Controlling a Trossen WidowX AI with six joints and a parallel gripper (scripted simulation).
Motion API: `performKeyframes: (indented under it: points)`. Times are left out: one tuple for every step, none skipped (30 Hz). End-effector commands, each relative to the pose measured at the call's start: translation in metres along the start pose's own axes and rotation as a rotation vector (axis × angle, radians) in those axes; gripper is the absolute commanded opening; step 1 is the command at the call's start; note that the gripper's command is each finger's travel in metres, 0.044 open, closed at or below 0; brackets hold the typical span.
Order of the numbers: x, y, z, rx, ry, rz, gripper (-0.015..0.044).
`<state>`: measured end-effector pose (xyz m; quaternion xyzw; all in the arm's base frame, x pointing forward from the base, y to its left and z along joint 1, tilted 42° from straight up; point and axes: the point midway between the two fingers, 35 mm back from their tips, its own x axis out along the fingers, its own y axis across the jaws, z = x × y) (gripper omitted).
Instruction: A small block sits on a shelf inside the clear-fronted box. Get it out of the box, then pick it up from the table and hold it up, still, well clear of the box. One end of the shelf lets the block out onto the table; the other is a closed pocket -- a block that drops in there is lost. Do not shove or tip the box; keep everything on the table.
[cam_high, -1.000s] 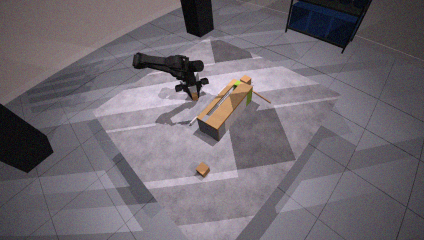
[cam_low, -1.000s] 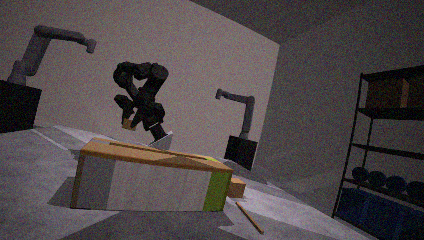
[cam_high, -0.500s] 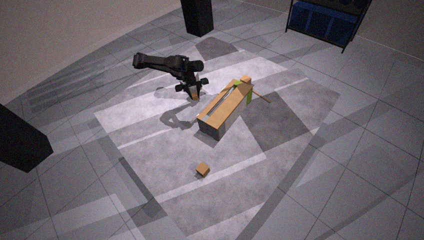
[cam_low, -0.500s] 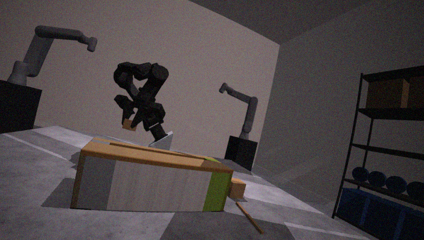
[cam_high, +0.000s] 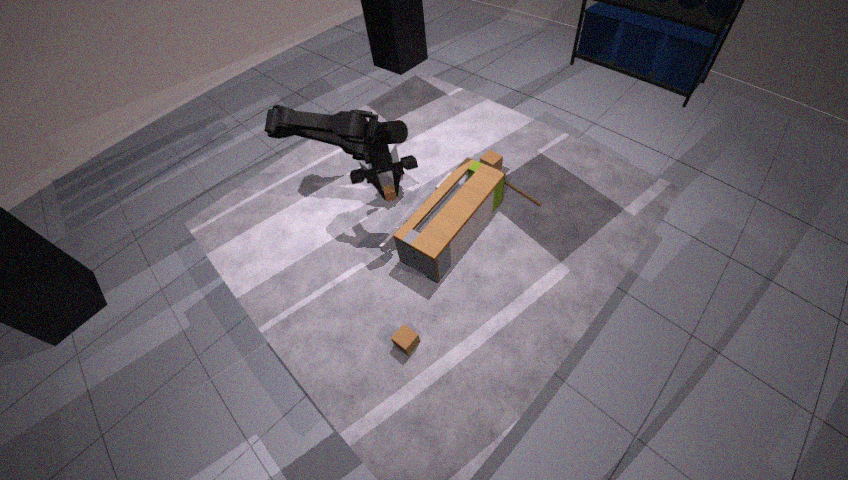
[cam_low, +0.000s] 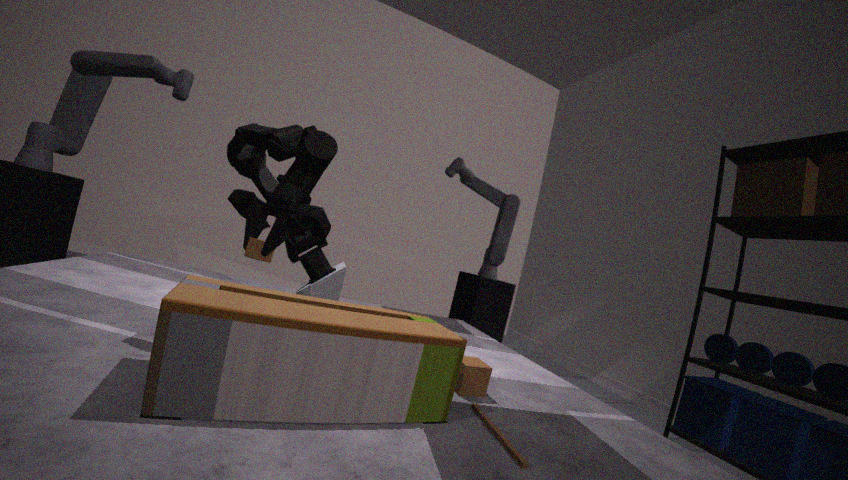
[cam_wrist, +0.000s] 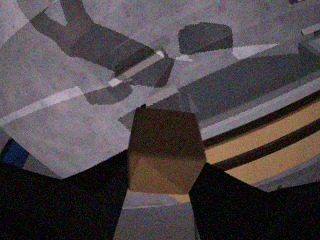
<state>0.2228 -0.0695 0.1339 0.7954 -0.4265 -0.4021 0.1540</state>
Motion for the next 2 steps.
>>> performKeyframes:
  points:
    - [-0.0003, 0.0011, -0.0007, -0.005, 0.004, 0.005, 0.0000]
    - [-0.0003, 0.0011, -0.0007, -0.005, 0.004, 0.005, 0.0000]
